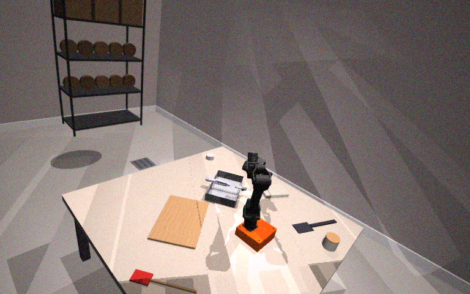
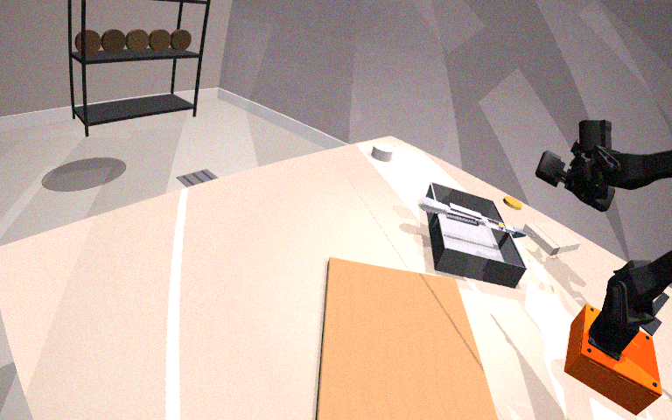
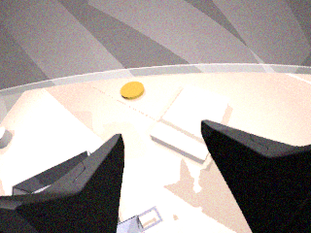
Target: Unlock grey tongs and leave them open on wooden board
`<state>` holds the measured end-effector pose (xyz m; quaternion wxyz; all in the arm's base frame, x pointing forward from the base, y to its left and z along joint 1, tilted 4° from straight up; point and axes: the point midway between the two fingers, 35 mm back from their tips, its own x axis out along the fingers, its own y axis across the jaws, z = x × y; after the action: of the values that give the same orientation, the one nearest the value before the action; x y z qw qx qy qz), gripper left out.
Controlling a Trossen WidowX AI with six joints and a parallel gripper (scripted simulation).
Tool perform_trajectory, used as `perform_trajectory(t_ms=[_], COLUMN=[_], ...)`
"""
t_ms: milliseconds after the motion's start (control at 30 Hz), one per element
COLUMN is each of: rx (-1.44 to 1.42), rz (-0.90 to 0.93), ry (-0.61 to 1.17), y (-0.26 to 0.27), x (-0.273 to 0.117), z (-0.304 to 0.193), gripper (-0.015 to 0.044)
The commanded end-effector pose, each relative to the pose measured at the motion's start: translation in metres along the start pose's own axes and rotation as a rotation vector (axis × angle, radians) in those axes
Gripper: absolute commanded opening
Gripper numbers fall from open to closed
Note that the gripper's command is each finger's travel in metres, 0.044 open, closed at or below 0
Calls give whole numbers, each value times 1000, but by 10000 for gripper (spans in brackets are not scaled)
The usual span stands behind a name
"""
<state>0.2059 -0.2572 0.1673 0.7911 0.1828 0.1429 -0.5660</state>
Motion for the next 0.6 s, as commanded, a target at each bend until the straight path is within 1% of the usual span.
perform_trajectory(t_ms=[0, 300, 567], rx=[531, 880, 1171], rz=[51, -43, -213], ry=[286, 477, 613], y=[62, 94, 117], x=[-5, -21, -42], z=[-49, -85, -117], gripper=[260, 260, 260])
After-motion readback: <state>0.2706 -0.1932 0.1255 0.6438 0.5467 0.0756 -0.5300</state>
